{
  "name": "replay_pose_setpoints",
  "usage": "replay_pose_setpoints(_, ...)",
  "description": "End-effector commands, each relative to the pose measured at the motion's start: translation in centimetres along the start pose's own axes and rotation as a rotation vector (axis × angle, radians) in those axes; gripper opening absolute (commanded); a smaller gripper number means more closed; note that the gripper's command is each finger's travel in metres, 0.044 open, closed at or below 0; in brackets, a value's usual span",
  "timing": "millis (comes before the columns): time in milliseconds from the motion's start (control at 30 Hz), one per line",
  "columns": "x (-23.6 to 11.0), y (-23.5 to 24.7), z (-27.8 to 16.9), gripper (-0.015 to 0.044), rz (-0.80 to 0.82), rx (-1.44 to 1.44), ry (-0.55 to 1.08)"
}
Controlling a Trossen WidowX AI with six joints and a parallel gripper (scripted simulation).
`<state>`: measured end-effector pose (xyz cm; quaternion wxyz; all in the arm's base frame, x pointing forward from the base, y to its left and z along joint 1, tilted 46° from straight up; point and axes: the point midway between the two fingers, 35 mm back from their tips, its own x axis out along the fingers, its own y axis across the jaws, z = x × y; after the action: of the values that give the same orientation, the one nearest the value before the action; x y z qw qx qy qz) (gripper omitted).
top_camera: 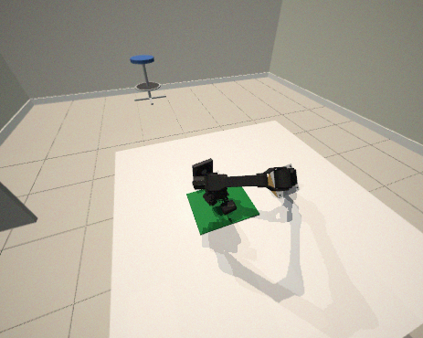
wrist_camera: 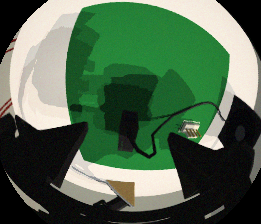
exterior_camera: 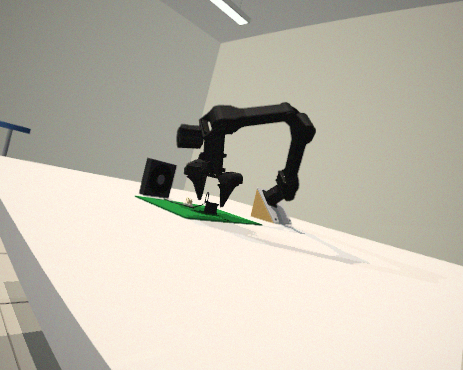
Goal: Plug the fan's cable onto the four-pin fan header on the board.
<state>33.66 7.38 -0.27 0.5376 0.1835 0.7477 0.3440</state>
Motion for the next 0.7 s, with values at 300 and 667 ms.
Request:
replay_pose_setpoints(300,0.68,0.04,0.10,0.0309,0.001,0.000,0.002)
replay_pose_setpoints(667,0.68,0.04,0.10,0.0177,0.001,0.000,0.002)
